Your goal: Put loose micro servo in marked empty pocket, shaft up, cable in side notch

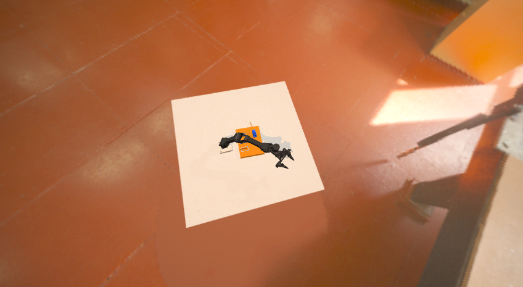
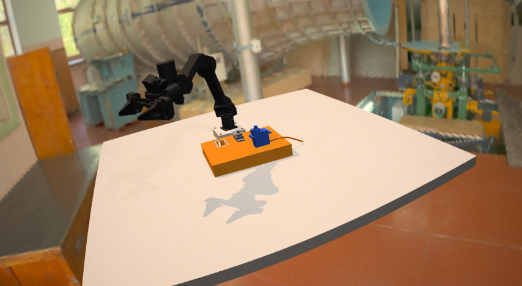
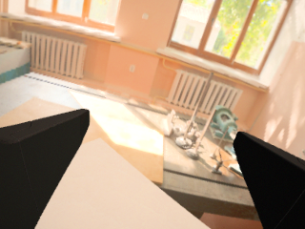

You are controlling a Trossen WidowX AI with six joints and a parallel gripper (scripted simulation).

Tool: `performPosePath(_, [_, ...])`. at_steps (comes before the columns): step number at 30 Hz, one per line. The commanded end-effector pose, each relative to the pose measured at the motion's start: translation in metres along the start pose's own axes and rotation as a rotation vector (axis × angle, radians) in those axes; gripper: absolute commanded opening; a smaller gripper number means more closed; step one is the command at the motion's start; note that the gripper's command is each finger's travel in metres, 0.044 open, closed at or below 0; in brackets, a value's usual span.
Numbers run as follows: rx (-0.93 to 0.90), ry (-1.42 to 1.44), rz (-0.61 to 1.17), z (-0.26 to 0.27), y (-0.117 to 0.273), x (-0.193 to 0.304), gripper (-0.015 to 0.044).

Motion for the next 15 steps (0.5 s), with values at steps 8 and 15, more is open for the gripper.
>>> performPosePath(8, [-0.117,-0.199,0.26,0.052,0.04,0.023,0.044])
performPosePath(15, [-0.148,-0.324,0.467,0.082,0.075,0.042,0.044])
Point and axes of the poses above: the point midway between the two fingers, 35 mm back from their tips, its own y axis back along the fingers, its own z axis across the jaws, x = y × z, the point moved 9 cm from there along y, back along the fingers, and after that the axes turned 11 degrees about -y, right-handed, at the moved point
